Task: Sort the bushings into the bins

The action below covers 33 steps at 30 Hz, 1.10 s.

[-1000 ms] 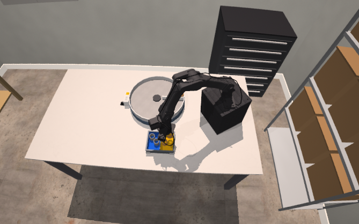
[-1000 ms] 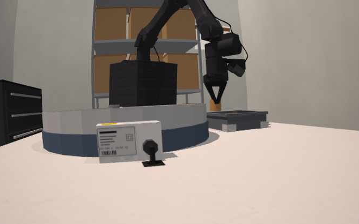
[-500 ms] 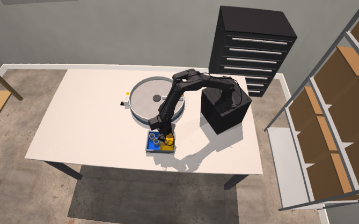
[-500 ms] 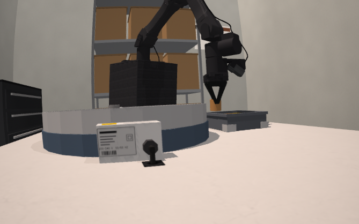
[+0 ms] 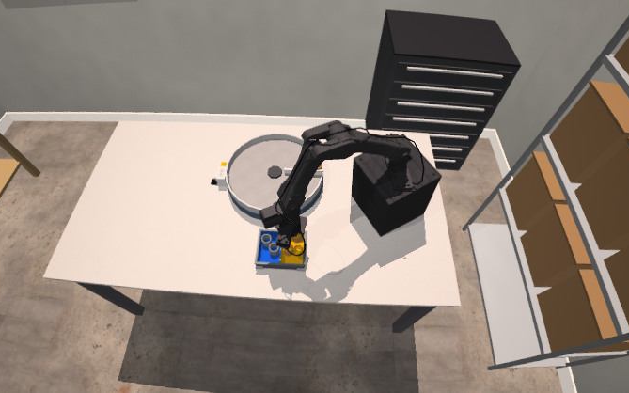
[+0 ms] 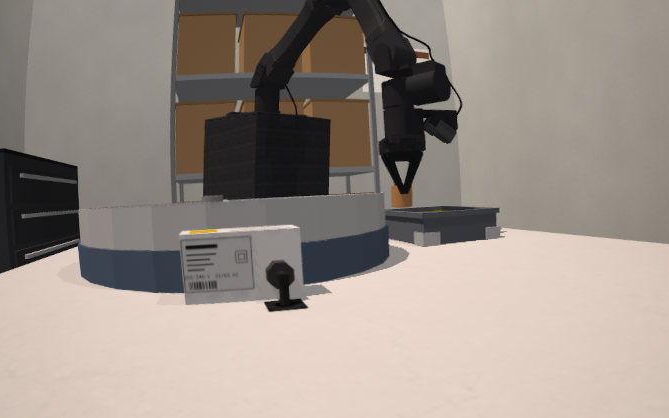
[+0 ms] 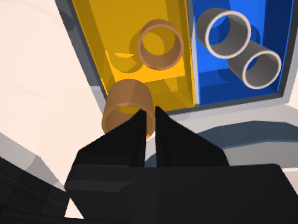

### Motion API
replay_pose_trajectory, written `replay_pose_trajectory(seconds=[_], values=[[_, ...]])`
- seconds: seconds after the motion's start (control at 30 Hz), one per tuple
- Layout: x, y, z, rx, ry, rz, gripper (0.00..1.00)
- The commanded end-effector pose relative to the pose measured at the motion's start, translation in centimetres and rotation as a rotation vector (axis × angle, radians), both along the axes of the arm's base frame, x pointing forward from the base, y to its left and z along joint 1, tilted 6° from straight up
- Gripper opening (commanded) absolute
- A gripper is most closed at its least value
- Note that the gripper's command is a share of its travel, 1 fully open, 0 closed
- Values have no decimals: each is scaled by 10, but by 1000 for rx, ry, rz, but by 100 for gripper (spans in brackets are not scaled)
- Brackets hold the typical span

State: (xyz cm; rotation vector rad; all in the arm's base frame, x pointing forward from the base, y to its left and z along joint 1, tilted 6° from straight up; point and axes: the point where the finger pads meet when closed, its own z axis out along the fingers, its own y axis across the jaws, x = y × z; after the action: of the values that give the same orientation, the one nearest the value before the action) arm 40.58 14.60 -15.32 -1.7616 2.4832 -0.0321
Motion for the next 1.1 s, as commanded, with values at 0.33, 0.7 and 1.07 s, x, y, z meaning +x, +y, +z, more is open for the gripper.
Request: replay_pose_trajectory(seconds=[0.33,0.7,1.07], values=[[16,4,5,16,-45,-2,0],[13,2,-21,9,-26,-3,0],[13,1,-35,8,-20,-3,0]])
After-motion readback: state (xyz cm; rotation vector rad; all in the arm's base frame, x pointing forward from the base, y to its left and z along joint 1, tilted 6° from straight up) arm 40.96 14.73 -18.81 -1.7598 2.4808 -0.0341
